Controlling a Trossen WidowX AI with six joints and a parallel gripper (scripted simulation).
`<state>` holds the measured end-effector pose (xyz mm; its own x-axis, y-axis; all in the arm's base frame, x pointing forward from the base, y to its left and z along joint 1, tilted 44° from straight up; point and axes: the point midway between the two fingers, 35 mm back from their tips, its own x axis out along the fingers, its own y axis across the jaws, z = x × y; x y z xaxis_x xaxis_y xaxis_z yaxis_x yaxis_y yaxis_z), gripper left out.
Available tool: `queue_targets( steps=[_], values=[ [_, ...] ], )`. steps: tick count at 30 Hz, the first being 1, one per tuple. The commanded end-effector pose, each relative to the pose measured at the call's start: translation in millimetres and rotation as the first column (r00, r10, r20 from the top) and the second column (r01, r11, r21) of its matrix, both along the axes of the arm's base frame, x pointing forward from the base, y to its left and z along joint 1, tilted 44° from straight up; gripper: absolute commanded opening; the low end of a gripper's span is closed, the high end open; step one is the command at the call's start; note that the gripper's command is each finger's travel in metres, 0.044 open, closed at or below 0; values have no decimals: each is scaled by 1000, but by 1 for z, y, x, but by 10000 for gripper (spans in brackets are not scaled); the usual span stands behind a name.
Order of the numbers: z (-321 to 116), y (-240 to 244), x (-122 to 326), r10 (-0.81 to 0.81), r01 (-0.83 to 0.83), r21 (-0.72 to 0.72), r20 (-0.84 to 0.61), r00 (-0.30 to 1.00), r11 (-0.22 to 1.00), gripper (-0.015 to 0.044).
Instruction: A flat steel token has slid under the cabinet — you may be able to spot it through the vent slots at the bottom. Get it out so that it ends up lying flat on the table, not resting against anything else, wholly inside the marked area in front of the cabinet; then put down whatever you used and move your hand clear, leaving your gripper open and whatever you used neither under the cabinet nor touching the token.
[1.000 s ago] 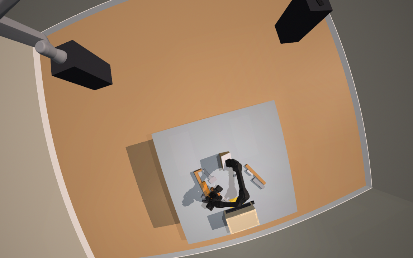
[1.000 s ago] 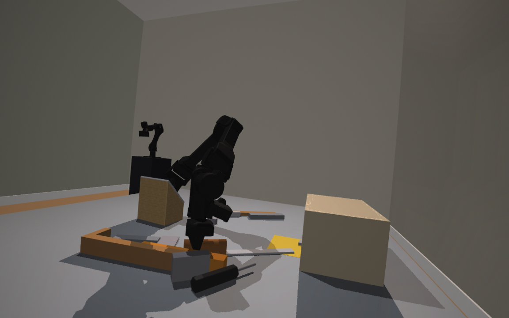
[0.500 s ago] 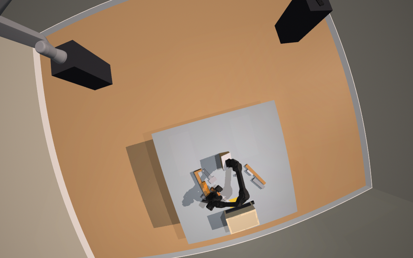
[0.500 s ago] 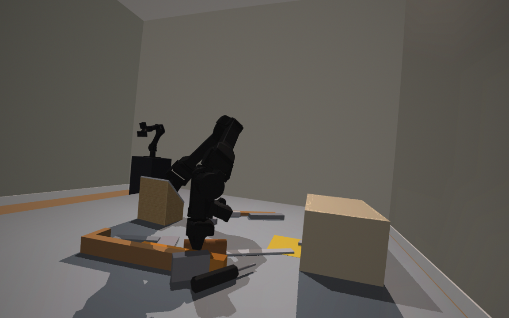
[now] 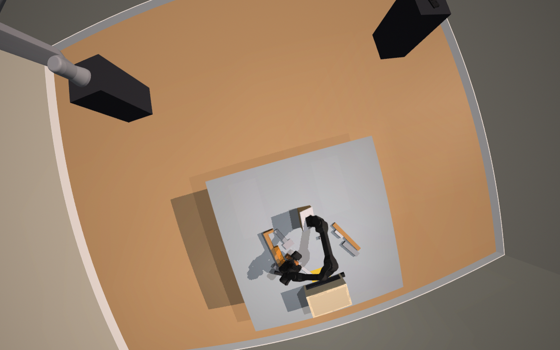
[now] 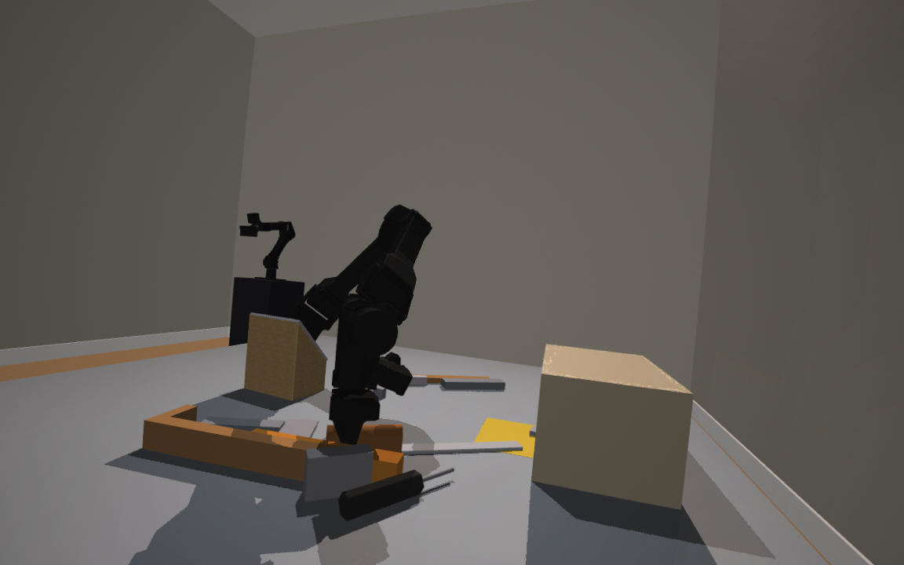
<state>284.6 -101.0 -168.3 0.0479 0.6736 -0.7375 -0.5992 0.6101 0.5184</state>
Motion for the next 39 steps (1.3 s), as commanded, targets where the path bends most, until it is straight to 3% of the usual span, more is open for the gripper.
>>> queue_targets(
  steps=[1, 19, 23, 39],
  values=[
    [0, 0, 0, 0, 0, 0, 0, 1000, 1000, 229],
    [0, 0, 0, 0, 0, 0, 0, 1000, 1000, 109],
    [0, 0, 0, 0, 0, 0, 0, 1000, 1000, 4],
    [11, 10, 20, -4, 4, 3, -5, 1000, 1000, 0]
  ],
)
